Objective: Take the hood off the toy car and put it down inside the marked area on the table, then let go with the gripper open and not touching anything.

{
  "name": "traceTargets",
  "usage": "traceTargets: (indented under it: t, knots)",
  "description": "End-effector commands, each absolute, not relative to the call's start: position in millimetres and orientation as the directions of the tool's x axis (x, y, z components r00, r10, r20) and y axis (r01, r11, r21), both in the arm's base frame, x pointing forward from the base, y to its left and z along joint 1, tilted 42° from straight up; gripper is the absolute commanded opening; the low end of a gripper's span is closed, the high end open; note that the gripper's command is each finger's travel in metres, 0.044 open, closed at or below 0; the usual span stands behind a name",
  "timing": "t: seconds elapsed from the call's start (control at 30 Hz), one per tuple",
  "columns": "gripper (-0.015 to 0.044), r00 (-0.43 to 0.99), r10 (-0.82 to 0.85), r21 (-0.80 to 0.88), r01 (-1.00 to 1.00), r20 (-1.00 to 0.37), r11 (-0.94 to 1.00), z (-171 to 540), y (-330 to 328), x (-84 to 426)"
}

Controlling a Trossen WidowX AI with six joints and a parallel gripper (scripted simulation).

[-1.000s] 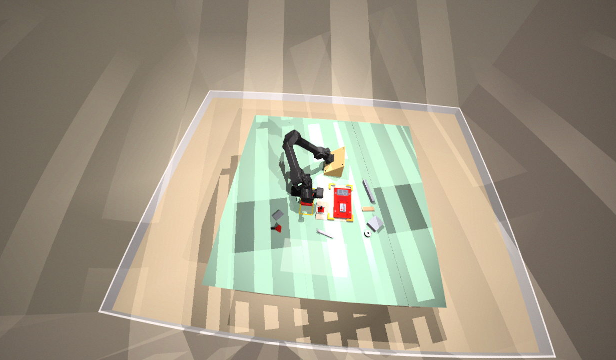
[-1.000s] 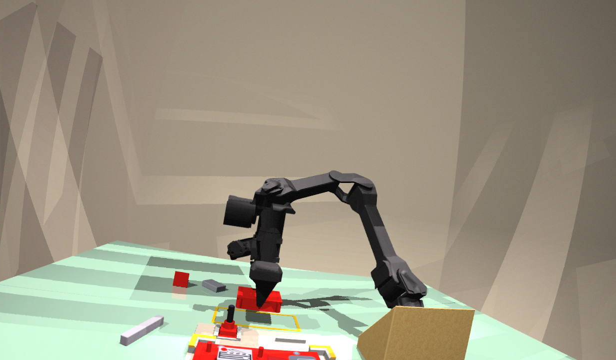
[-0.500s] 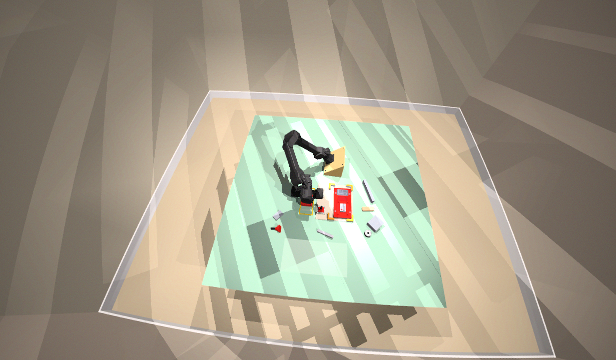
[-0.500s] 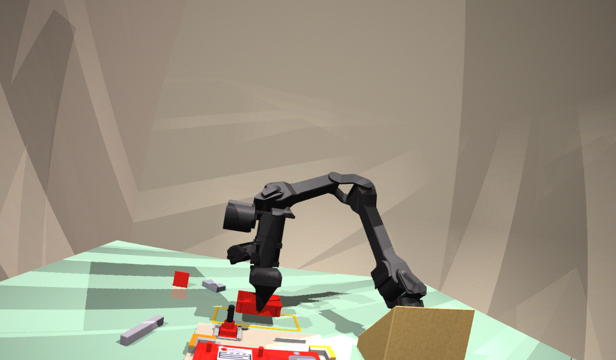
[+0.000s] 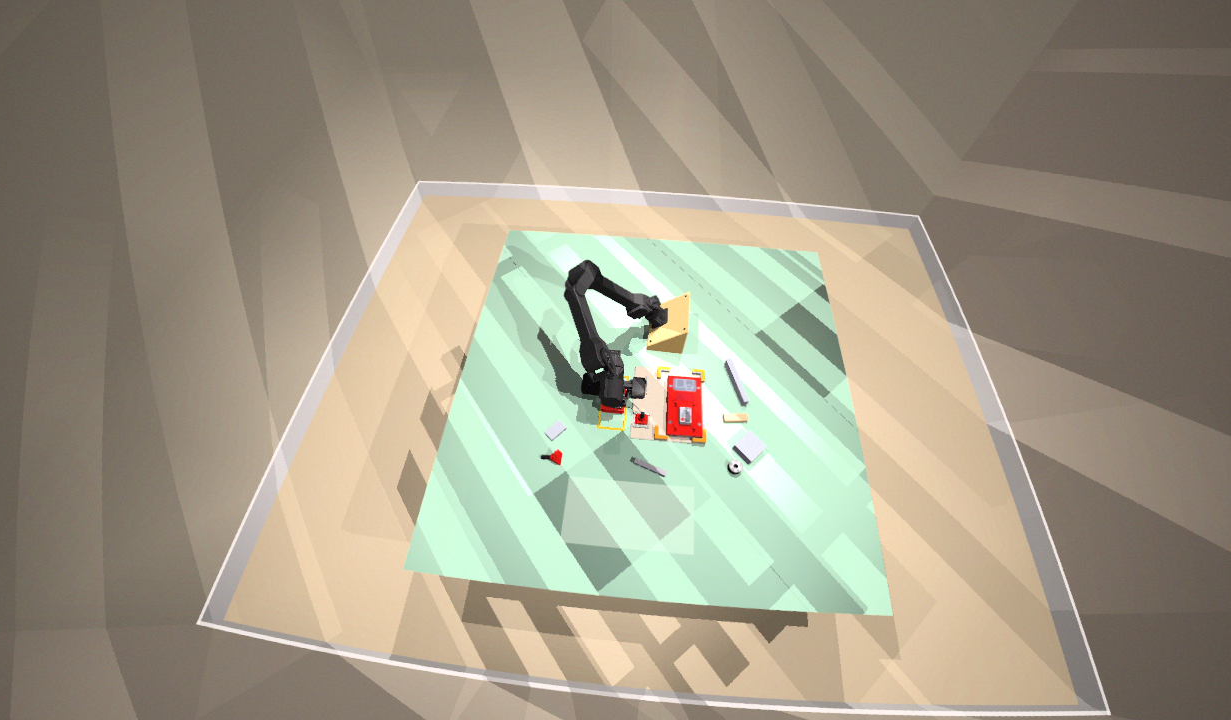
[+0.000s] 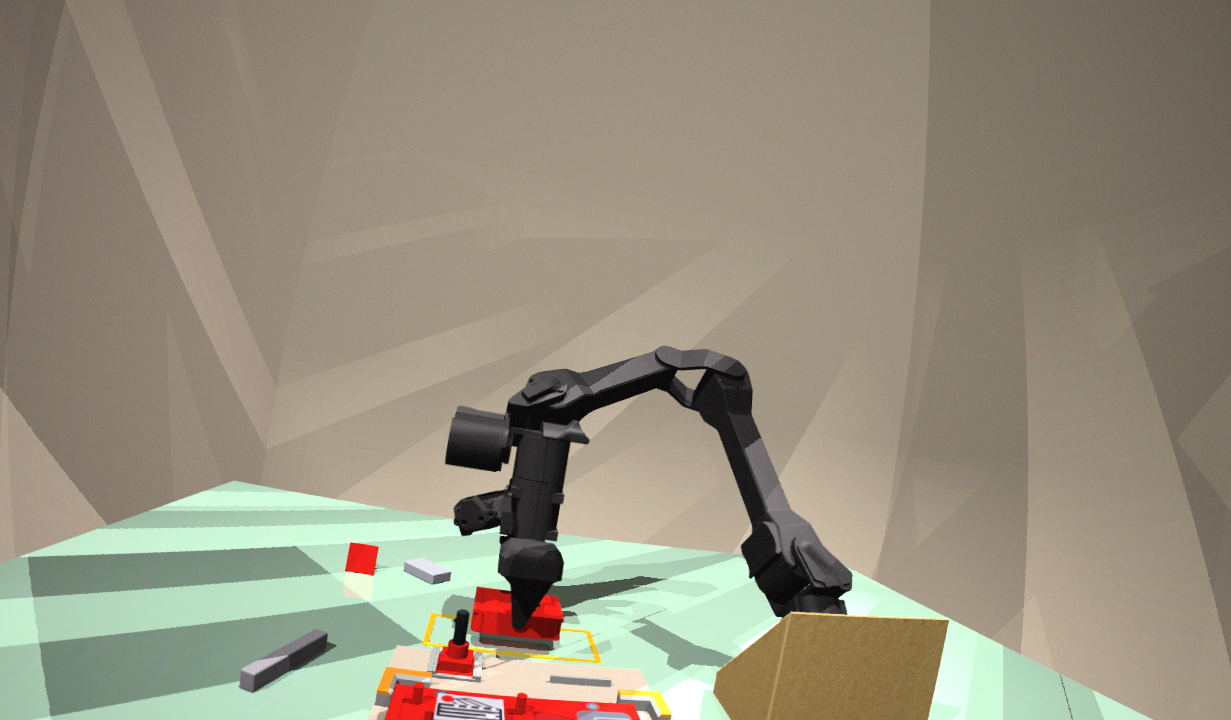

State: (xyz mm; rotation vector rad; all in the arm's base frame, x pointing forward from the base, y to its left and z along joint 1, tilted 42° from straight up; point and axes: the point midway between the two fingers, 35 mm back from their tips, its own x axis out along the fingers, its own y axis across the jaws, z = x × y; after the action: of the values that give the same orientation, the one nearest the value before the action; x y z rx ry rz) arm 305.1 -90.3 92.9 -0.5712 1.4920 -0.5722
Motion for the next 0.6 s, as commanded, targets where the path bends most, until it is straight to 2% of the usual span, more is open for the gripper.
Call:
traceTargets:
  t: [0.0,0.57]
  knots:
    - [0.0,0.002,-0.67,-0.67,-0.005,-0.742,0.742,91.6,-91.9,305.1]
    - [0.0,0.003,-0.671,-0.671,-0.005,-0.742,0.742,85.4,-97.6,305.2]
